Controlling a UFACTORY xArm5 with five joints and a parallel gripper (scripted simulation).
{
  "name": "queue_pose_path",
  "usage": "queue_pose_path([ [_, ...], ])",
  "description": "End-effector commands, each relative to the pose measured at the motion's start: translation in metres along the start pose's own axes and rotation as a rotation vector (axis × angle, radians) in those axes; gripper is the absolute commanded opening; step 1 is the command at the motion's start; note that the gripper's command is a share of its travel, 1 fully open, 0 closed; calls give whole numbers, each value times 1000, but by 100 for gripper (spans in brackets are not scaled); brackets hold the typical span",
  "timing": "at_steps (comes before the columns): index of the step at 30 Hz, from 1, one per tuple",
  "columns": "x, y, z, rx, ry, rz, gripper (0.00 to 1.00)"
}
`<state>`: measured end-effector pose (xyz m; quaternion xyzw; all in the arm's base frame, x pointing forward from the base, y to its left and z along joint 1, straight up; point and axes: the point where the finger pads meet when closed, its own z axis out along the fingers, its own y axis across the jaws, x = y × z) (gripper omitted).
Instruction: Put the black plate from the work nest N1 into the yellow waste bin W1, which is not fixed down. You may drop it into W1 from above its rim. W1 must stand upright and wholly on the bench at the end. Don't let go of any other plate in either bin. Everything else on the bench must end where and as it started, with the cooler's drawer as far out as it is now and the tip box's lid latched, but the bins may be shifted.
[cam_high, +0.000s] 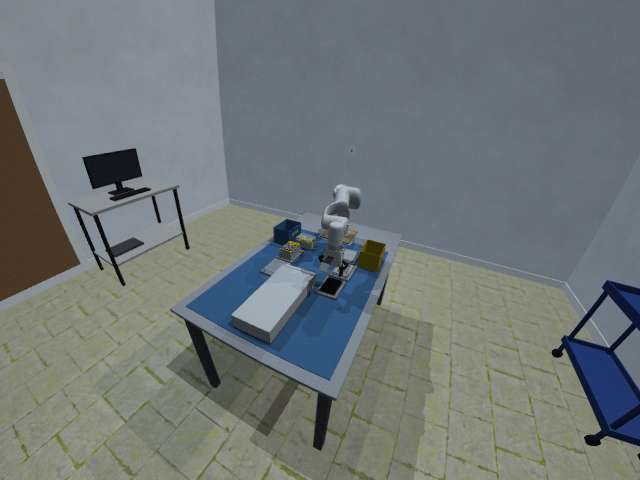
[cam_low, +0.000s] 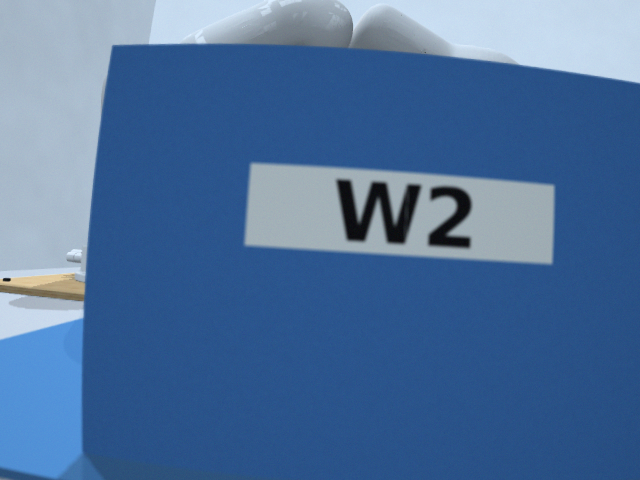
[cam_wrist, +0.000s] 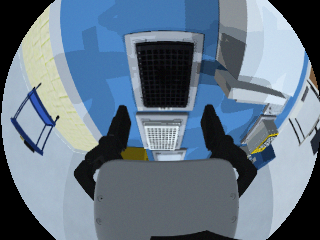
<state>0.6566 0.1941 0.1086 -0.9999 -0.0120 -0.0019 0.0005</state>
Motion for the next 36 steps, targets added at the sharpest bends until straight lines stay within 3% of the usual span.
queue_pose_path([
  [1, 1, 0, 4, 1, 5, 0, 100],
  [36, 1, 0, 56, 1, 5, 0, 100],
])
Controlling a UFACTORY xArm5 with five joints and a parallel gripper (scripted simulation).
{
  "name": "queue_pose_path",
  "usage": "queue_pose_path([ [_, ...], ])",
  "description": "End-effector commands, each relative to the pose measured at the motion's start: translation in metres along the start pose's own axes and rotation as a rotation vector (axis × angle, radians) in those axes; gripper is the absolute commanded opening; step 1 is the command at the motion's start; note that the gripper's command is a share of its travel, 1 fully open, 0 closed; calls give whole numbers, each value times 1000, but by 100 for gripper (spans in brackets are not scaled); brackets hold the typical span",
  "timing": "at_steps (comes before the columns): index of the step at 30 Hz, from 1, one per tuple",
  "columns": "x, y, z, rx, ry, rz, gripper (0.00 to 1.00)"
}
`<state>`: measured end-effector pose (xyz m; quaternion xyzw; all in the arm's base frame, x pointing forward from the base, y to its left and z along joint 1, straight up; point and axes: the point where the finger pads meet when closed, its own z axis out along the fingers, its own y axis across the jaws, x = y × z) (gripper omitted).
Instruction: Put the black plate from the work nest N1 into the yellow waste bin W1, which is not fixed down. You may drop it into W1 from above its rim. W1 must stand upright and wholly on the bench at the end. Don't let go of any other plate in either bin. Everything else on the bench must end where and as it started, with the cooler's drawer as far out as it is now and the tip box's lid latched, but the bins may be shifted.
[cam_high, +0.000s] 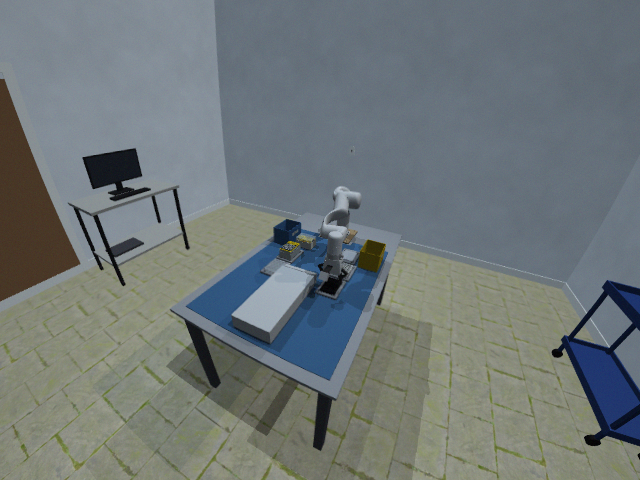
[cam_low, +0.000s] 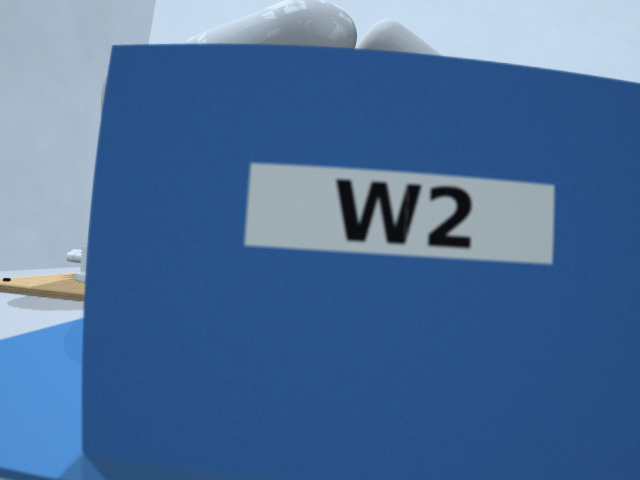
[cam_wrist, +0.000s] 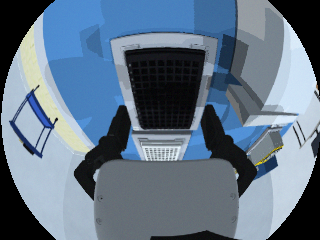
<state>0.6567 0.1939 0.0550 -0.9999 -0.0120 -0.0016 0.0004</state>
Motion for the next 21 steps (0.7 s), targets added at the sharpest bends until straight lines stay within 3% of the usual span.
queue_pose_path([
  [1, 1, 0, 4, 1, 5, 0, 100],
  [21, 1, 0, 9, 1, 5, 0, 100],
])
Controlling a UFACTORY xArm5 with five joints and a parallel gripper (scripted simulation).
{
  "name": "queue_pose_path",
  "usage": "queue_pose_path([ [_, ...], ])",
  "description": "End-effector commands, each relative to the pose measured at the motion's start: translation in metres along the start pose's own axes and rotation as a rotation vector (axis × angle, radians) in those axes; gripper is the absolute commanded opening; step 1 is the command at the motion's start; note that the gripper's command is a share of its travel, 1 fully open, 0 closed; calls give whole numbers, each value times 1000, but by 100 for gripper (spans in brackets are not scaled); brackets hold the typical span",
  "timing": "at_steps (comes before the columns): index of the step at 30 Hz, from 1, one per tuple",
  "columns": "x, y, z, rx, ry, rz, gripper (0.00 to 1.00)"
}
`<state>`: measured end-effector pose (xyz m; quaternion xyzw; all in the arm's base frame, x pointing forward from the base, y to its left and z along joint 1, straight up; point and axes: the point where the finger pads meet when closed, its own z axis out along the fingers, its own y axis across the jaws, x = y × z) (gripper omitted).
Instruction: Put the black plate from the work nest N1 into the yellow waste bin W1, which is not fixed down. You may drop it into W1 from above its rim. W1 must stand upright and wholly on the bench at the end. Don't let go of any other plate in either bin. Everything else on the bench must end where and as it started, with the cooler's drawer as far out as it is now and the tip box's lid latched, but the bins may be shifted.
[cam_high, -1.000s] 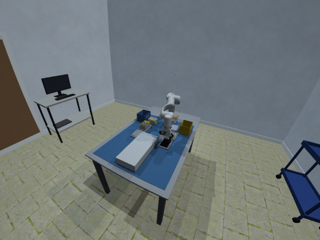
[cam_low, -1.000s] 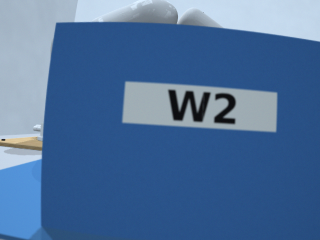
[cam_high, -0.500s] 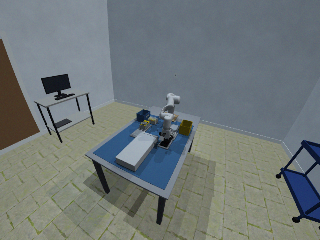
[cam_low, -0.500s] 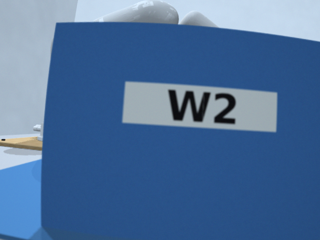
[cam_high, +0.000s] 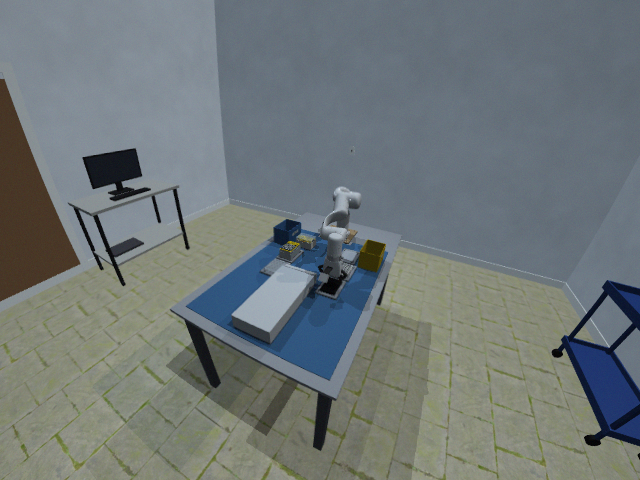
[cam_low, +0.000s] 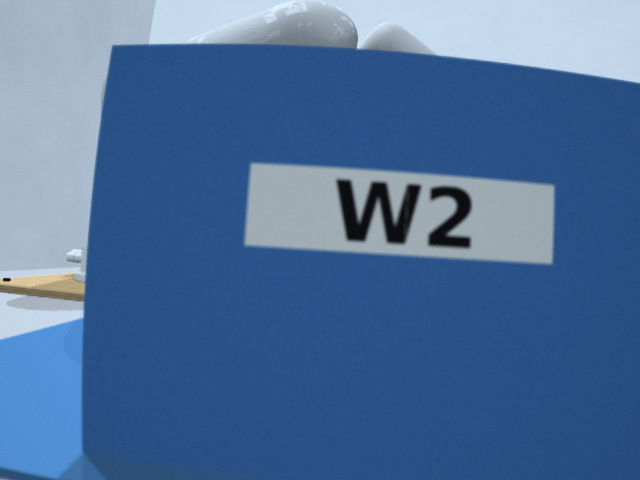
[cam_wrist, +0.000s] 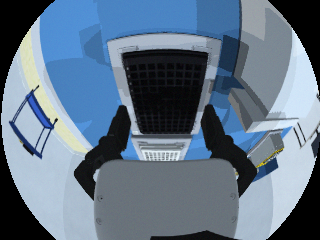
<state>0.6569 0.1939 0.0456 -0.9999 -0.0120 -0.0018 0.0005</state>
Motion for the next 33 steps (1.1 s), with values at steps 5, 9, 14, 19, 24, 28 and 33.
queue_pose_path([
  [5, 1, 0, 1, 1, 5, 0, 100],
  [9, 1, 0, 4, 1, 5, 0, 100],
  [14, 1, 0, 7, 1, 5, 0, 100],
  [19, 1, 0, 11, 1, 5, 0, 100],
  [24, 1, 0, 13, 1, 5, 0, 100],
  [28, 1, 0, 15, 1, 5, 0, 100],
  [33, 1, 0, 15, 1, 5, 0, 100],
])
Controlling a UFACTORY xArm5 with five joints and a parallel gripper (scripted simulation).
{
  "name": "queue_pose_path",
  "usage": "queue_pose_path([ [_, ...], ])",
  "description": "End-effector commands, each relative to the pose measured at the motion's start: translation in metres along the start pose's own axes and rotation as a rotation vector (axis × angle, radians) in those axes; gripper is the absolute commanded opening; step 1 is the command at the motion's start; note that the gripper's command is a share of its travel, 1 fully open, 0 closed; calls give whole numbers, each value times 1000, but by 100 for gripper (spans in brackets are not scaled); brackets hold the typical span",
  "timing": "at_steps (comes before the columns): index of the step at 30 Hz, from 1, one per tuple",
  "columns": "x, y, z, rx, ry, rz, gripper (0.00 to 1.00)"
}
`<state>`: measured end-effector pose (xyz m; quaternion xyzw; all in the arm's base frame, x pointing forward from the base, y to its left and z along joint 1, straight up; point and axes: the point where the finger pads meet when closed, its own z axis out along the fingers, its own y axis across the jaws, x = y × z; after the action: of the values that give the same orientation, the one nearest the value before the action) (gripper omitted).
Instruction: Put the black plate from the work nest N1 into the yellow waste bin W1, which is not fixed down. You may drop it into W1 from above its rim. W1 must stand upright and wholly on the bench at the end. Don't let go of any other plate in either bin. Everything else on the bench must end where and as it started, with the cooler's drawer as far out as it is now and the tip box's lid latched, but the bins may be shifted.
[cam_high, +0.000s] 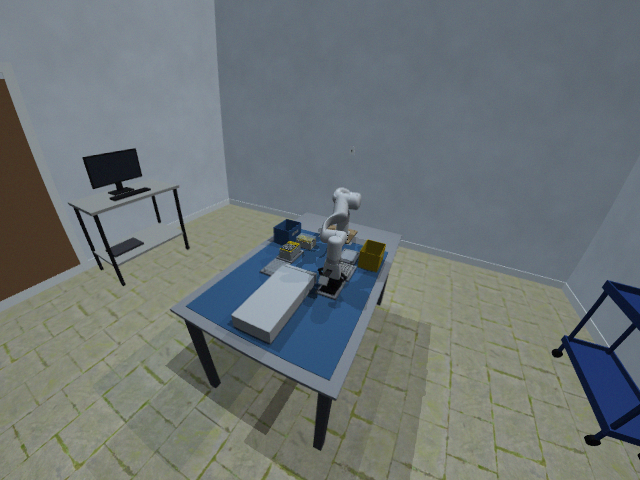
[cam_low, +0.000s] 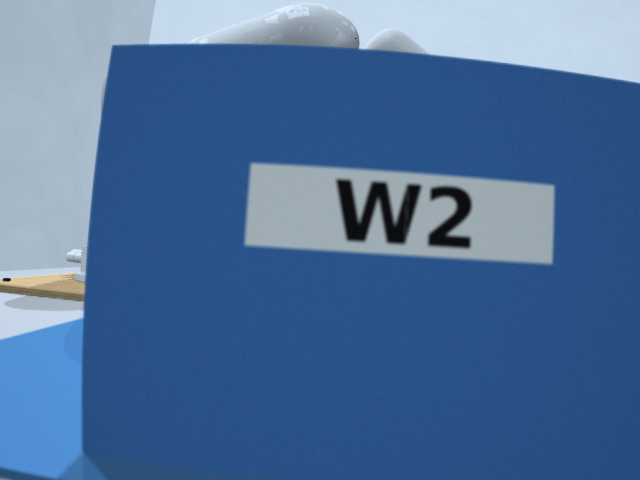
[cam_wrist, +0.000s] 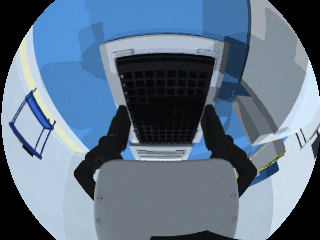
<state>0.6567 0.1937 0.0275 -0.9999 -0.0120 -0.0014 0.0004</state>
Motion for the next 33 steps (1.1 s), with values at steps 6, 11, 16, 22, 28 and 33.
queue_pose_path([
  [6, 2, 0, -3, 2, 6, 0, 100],
  [11, 2, 0, -3, 2, 6, 0, 100],
  [16, 2, 0, -4, 2, 6, 0, 0],
  [22, 2, 0, -4, 2, 6, 0, 0],
  [28, 2, 0, -4, 2, 6, 0, 0],
  [33, 2, 0, -4, 2, 6, 0, 0],
])
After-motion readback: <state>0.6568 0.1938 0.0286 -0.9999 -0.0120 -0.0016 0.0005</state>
